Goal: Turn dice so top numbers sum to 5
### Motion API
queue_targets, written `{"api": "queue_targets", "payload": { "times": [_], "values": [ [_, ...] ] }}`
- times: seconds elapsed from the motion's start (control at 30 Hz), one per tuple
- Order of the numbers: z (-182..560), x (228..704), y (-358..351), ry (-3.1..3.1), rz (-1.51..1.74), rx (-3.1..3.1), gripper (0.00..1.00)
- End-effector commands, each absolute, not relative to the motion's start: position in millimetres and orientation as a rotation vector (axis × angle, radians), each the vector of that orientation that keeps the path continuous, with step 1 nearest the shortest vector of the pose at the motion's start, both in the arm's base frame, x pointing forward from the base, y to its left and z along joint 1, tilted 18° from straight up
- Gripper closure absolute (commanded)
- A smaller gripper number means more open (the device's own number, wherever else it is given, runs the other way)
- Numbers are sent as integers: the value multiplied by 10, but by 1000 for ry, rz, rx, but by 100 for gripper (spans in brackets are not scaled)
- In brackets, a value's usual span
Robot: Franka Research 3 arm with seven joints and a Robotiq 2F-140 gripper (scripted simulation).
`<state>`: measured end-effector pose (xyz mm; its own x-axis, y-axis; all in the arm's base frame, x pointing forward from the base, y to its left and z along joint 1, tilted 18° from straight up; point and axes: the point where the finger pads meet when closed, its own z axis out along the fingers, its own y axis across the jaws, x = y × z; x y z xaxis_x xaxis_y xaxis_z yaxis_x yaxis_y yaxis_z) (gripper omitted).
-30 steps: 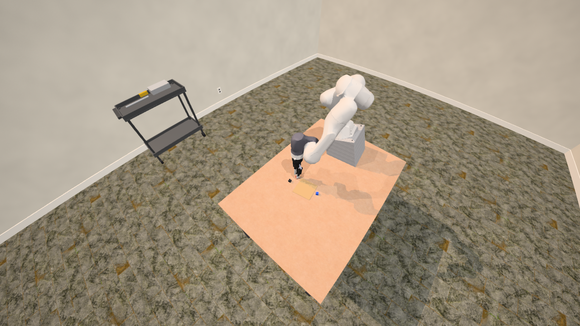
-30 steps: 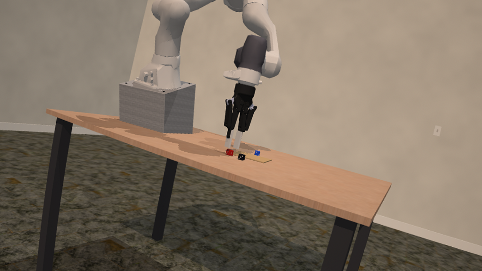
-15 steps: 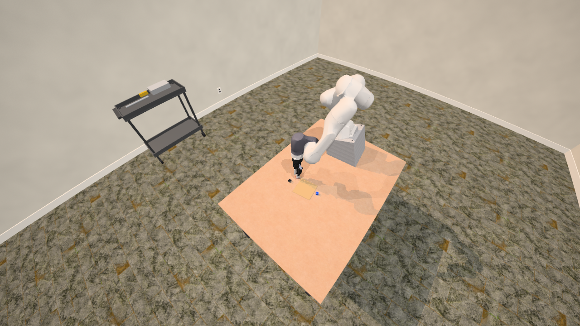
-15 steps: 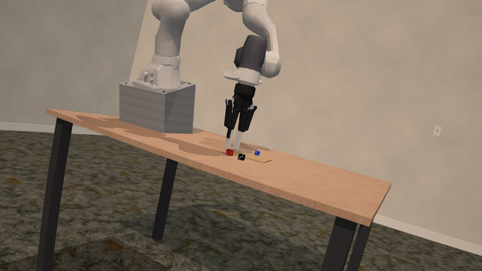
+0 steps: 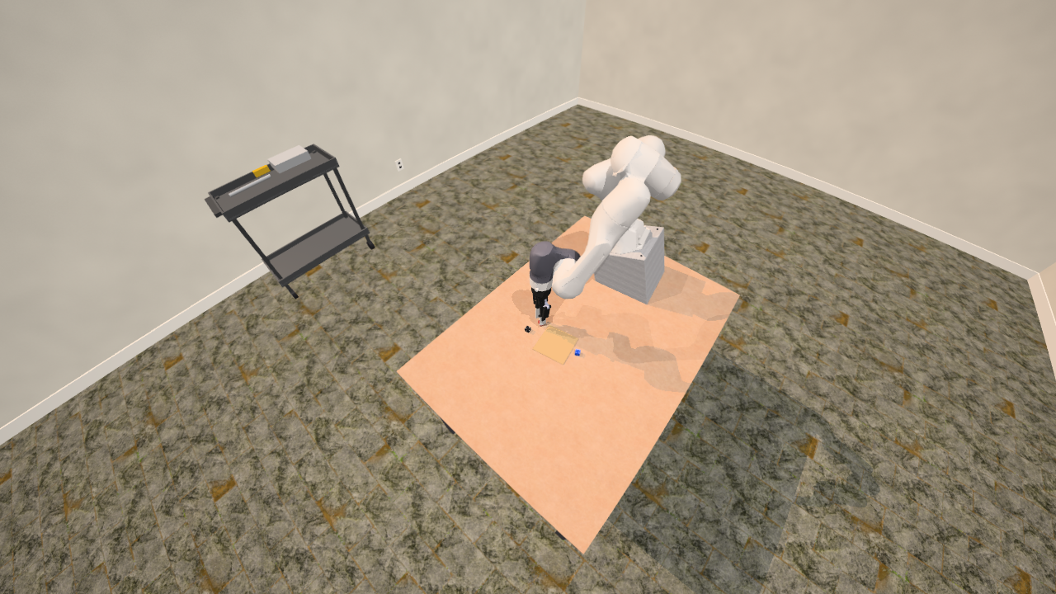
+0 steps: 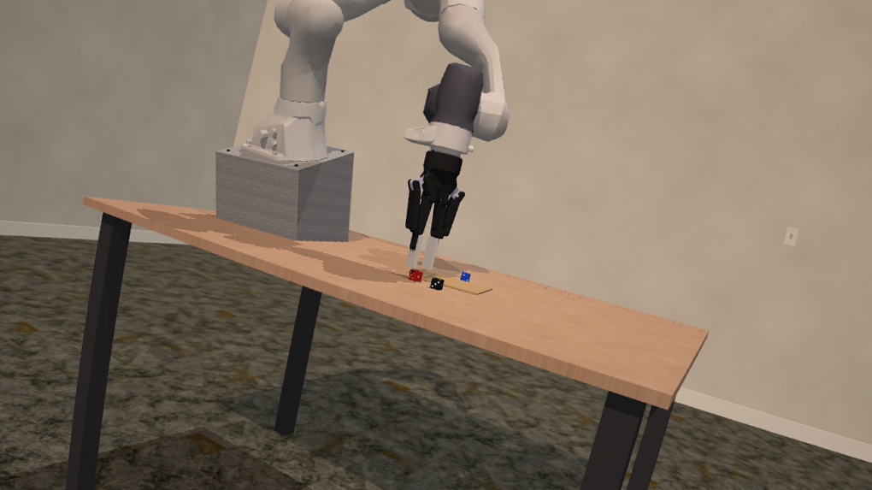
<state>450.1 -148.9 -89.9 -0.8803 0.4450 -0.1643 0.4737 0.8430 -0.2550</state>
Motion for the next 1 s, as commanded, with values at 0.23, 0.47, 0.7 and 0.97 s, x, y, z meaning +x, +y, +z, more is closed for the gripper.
{"api": "queue_targets", "payload": {
  "times": [0.23, 0.47, 0.7, 0.97],
  "values": [
    [-959, 4505, -1515, 2921, -445, 725, 79],
    [-1055, 4508, -1546, 2921, -445, 725, 79],
    [-1114, 4509, -1565, 2921, -445, 725, 79],
    [-1128, 4510, -1569, 2921, -445, 725, 79]
  ]
}}
